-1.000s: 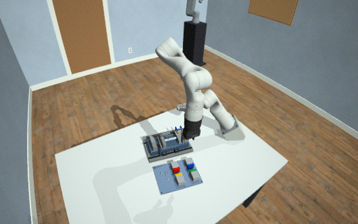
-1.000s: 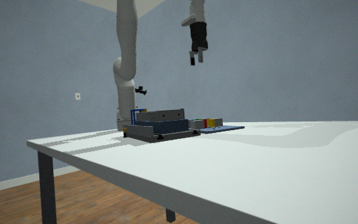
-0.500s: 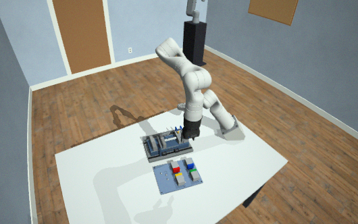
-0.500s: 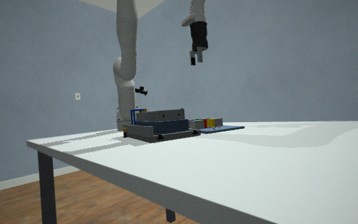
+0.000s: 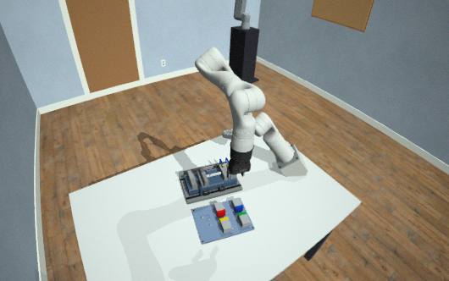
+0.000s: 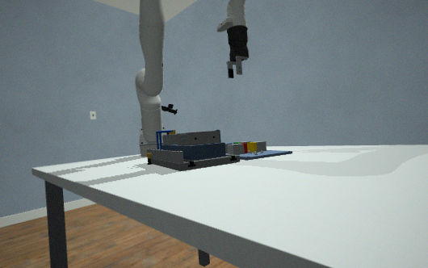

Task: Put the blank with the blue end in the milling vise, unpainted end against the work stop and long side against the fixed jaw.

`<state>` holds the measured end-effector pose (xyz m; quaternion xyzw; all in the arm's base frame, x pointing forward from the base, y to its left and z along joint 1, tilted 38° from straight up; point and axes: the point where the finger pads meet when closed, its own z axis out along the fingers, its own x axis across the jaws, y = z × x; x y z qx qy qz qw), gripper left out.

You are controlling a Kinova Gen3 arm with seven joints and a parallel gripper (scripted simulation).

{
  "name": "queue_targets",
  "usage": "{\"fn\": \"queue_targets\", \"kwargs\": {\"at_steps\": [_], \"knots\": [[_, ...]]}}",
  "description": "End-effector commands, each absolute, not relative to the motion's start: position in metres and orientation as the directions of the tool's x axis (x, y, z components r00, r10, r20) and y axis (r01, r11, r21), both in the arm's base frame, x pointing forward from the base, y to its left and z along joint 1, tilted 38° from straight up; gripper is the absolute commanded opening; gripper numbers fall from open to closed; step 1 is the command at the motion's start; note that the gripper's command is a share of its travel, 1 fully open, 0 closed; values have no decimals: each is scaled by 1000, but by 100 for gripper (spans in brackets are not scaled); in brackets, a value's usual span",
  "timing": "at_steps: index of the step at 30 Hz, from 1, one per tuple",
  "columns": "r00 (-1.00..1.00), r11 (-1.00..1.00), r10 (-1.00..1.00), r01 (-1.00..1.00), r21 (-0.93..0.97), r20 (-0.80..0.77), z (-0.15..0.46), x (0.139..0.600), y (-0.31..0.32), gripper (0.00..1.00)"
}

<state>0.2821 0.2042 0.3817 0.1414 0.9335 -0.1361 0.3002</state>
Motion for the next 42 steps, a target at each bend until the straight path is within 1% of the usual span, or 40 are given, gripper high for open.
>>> {"fn": "queue_targets", "kwargs": {"at_steps": [1,29,42], "knots": [[-780,923,182,345,-168,-599,382,282,205,100],[-780,923,182,345,-168,-599,382,282,205,100],[-779,923,183,346,-167,-599,345,292,184,100]]}}
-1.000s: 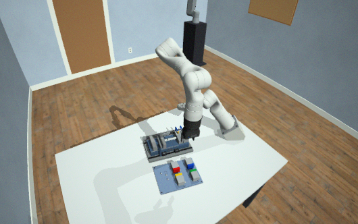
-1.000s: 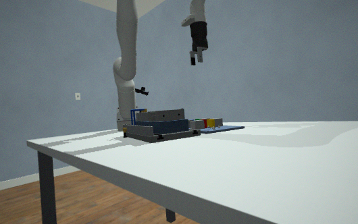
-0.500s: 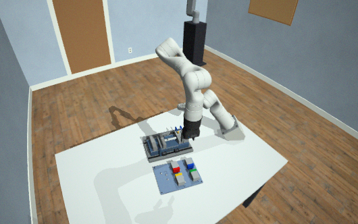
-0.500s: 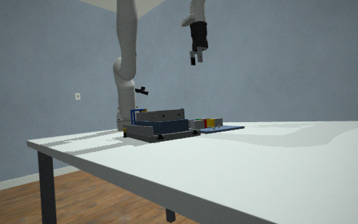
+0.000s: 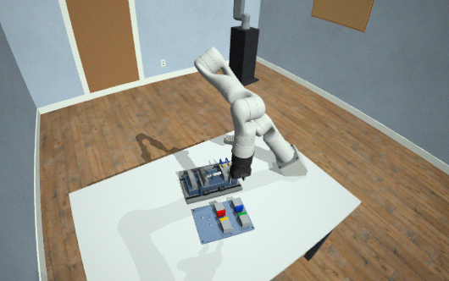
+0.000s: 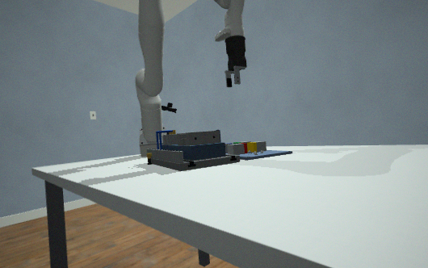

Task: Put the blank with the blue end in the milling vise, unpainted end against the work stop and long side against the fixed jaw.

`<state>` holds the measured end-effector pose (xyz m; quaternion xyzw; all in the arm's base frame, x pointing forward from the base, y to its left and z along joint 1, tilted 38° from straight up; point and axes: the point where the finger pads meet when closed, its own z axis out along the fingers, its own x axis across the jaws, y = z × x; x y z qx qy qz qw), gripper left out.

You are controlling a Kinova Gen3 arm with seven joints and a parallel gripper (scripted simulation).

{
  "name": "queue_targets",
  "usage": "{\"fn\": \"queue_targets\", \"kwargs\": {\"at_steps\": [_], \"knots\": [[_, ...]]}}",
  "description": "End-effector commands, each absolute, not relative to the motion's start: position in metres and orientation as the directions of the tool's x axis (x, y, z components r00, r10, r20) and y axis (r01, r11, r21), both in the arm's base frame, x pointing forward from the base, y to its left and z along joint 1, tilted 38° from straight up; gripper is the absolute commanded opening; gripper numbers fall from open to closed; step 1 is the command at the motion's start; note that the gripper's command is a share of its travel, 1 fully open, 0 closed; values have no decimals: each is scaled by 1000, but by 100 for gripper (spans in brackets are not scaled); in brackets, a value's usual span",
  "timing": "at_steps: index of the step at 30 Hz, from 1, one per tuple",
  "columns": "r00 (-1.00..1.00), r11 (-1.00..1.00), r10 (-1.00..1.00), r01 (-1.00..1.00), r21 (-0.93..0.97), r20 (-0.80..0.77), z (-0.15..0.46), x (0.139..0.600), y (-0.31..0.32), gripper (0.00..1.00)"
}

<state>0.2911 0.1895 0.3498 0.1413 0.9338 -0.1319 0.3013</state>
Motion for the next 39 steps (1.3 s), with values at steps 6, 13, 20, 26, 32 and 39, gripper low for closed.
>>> {"fn": "queue_targets", "kwargs": {"at_steps": [6,13,20,26,32,39], "knots": [[-779,925,183,344,-164,-600,335,294,180,100],[-779,924,183,345,-165,-600,316,300,169,100],[-779,923,183,346,-167,-600,299,304,159,100],[-779,925,184,344,-163,-600,287,308,153,100],[-779,924,184,345,-165,-600,270,312,143,100],[-778,926,185,343,-160,-600,258,315,137,100]]}}
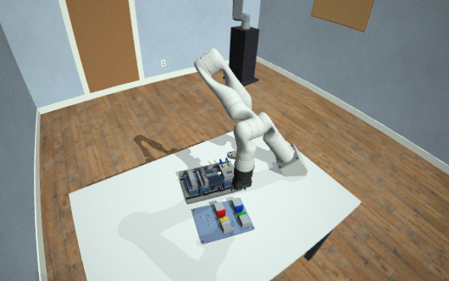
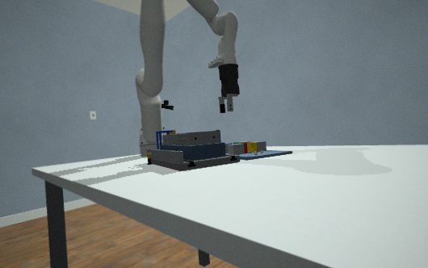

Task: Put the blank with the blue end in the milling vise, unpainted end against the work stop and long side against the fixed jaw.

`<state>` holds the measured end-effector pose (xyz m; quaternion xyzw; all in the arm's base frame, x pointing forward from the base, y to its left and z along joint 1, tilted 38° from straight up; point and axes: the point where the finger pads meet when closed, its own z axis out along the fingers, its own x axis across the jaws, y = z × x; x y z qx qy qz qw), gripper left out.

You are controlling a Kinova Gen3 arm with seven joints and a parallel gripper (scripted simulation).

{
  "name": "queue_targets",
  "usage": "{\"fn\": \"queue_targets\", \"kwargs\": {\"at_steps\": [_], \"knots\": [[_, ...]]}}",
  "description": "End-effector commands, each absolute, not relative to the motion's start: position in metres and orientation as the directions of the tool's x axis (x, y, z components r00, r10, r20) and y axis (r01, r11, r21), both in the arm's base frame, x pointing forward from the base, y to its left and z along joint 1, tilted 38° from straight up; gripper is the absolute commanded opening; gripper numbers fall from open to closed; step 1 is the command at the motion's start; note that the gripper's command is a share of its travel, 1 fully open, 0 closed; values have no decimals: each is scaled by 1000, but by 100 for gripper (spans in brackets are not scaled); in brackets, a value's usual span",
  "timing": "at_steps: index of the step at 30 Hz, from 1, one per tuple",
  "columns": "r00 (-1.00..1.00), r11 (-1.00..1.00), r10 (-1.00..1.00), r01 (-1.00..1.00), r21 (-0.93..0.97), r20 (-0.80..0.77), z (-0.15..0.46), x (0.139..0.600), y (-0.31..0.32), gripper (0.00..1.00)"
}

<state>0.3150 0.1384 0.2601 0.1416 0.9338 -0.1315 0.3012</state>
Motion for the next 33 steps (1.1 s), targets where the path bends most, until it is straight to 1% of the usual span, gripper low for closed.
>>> {"fn": "queue_targets", "kwargs": {"at_steps": [1,14,33], "knots": [[-778,925,185,343,-160,-600,255,316,135,100],[-779,923,183,346,-167,-600,213,327,108,100],[-779,923,183,346,-167,-600,199,330,98,100]]}}
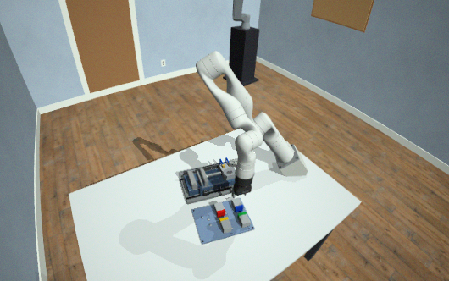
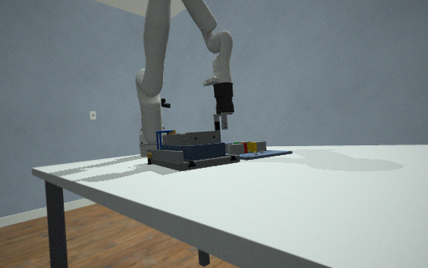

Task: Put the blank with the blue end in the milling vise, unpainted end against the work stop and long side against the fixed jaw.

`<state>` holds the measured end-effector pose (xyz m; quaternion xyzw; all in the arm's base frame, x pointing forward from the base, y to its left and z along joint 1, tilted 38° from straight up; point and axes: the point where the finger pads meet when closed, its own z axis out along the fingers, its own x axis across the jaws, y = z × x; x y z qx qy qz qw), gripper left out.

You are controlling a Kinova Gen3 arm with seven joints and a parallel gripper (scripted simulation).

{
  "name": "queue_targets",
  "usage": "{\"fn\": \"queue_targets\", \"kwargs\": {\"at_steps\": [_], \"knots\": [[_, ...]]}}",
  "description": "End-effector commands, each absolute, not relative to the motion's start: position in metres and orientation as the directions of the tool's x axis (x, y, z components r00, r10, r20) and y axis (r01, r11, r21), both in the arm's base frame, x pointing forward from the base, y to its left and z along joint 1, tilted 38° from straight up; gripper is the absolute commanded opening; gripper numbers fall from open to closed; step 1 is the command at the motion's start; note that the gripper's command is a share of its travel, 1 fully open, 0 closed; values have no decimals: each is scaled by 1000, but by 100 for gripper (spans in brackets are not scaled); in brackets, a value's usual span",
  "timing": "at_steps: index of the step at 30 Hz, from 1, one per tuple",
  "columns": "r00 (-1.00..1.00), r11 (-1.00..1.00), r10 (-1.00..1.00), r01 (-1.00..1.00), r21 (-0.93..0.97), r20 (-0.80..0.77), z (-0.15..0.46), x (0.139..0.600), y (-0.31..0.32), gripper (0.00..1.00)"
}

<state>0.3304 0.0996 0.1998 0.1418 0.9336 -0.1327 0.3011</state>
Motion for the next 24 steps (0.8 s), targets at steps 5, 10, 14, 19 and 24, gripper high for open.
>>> {"fn": "queue_targets", "kwargs": {"at_steps": [5,10,14,19,24], "knots": [[-779,924,184,345,-163,-600,202,330,101,100],[-779,924,184,345,-165,-600,204,329,102,100],[-779,923,183,346,-167,-600,206,328,103,100],[-779,923,183,346,-168,-599,206,328,103,100],[-779,923,183,346,-168,-599,208,328,104,100]]}}
